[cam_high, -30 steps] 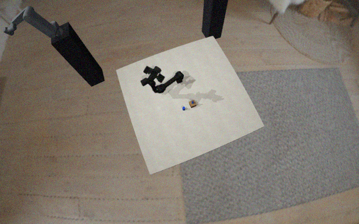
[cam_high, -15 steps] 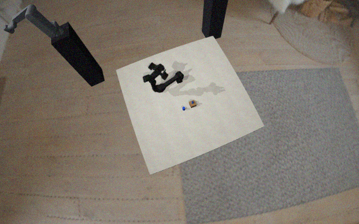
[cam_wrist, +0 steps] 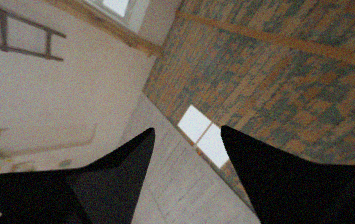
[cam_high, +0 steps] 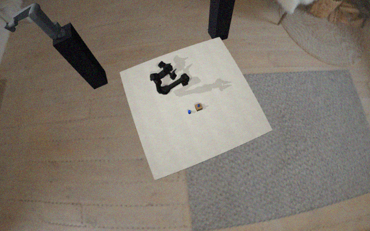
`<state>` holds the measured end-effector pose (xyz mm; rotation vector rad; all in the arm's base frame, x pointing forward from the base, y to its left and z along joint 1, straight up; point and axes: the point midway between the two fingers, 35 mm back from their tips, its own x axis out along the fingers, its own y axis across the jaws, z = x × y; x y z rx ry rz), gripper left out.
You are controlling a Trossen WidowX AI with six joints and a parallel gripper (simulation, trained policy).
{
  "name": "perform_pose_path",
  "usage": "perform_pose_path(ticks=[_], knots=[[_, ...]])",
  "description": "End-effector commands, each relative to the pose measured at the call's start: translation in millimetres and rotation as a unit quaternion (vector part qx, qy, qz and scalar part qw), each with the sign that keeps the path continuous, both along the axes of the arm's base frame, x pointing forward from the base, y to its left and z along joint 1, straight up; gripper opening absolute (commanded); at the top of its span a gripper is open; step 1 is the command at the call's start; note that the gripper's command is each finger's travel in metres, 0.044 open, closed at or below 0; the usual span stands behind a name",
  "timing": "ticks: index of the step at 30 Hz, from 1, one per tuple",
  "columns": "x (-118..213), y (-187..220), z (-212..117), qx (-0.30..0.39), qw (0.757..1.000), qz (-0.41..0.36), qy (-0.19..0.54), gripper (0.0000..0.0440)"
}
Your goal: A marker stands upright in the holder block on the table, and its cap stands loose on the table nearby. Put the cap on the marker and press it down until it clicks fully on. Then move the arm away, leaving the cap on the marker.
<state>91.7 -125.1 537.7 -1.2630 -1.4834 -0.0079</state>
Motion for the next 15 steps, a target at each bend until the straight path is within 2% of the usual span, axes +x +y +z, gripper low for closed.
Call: perform_pose_path(ticks=[1,15], knots=[[-4.4,12.6,-3.0,-0.023,1.0,0.002,-0.001,0.0303],[-20.3,55.5,-21.9,-0.117,0.993,0.001,-0.007,0.0306]])
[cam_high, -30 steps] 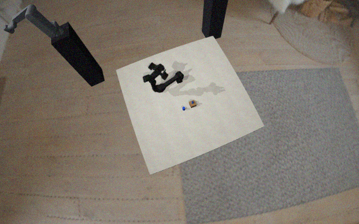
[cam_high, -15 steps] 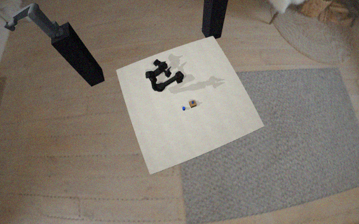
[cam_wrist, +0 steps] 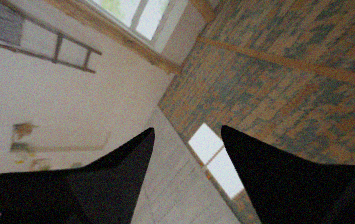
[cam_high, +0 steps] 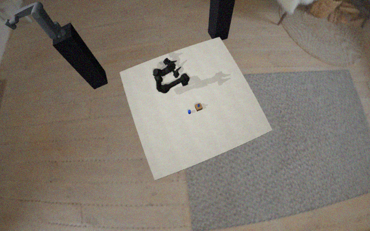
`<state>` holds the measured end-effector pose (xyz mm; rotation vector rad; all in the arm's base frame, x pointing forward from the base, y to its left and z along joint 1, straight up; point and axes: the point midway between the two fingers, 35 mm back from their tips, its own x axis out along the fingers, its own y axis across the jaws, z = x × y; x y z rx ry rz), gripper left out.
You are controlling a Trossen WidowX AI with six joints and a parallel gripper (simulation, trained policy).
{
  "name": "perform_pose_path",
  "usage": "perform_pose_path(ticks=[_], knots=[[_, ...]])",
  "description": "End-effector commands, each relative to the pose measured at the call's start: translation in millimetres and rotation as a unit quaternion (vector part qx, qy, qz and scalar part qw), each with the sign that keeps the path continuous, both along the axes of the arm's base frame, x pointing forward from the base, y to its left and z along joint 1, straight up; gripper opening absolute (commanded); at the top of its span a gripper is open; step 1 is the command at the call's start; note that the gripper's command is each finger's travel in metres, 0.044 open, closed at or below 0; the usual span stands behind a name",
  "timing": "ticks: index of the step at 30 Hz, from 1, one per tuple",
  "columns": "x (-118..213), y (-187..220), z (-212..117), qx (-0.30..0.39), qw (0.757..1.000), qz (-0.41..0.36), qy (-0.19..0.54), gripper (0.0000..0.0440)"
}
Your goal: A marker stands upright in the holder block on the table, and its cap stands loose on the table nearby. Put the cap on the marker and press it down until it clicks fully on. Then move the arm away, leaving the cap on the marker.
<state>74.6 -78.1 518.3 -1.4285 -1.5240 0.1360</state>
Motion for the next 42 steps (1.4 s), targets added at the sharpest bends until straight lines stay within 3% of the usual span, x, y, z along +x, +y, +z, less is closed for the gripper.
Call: perform_pose_path(ticks=[1,21,42], knots=[[-4.3,11.5,-4.0,-0.022,1.0,0.001,-0.001,0.0306],[-21.4,65.5,-34.9,-0.151,0.988,-0.016,0.0,0.031],[-28.9,113.0,-68.7,-0.275,0.96,-0.05,0.019,0.0314]])
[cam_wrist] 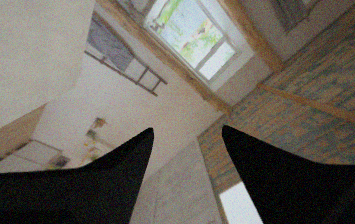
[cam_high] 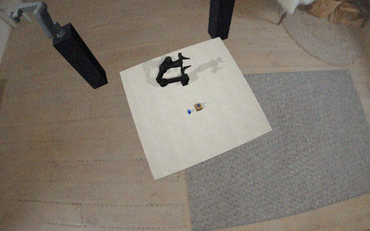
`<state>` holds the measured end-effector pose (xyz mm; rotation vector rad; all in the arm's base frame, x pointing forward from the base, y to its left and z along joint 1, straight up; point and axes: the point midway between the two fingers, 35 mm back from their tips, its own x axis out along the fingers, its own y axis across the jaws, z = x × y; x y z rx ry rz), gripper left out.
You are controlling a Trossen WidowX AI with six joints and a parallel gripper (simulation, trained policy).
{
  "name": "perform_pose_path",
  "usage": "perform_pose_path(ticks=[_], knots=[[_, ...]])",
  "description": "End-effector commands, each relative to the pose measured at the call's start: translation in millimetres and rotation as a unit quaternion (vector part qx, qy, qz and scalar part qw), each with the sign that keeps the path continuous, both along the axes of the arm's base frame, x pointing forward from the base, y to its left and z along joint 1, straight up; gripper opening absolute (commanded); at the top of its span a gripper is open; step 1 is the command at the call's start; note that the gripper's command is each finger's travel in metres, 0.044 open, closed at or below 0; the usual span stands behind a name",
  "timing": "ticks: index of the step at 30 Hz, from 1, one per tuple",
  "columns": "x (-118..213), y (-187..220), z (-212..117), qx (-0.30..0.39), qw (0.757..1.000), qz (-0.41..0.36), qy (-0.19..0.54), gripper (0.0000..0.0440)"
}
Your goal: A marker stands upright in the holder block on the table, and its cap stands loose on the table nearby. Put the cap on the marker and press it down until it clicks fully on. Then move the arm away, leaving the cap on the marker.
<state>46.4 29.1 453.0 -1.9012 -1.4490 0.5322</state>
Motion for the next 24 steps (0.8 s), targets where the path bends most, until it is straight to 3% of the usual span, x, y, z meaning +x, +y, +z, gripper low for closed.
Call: perform_pose_path(ticks=[1,24], knots=[[-0.7,7.8,-5.0,-0.019,1.0,-0.004,0.006,0.0314],[4.7,48.4,-40.0,-0.14,0.987,-0.059,0.043,0.0318]])
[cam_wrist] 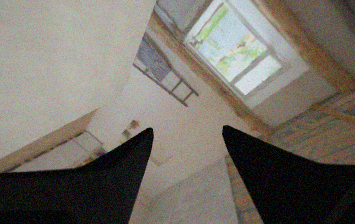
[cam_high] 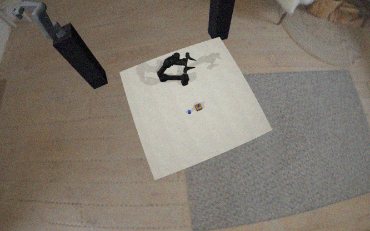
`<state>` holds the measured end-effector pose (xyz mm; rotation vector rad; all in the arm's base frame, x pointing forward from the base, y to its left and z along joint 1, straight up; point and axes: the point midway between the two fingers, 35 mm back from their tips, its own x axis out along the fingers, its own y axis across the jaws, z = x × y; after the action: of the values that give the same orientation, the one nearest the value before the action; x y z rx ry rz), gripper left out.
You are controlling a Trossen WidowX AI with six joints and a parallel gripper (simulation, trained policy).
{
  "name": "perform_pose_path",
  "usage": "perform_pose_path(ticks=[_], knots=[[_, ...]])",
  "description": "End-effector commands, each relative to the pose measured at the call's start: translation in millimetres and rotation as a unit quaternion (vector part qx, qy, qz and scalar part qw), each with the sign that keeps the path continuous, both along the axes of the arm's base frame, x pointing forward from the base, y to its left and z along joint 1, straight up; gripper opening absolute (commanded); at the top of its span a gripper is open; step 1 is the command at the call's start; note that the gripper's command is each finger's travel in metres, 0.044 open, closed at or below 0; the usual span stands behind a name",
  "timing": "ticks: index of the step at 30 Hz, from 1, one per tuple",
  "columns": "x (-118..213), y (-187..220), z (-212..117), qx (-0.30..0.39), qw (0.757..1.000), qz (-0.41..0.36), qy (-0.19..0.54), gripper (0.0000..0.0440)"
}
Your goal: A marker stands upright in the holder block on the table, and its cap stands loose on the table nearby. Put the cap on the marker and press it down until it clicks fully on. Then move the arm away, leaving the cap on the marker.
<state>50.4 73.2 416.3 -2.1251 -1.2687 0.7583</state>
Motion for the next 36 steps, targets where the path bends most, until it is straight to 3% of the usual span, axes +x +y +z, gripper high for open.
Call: perform_pose_path(ticks=[1,36], knots=[[1.2,5.9,-4.7,-0.016,1.0,-0.007,0.009,0.0318],[31.7,46.6,-49.1,-0.153,0.978,-0.106,0.098,0.0322]])
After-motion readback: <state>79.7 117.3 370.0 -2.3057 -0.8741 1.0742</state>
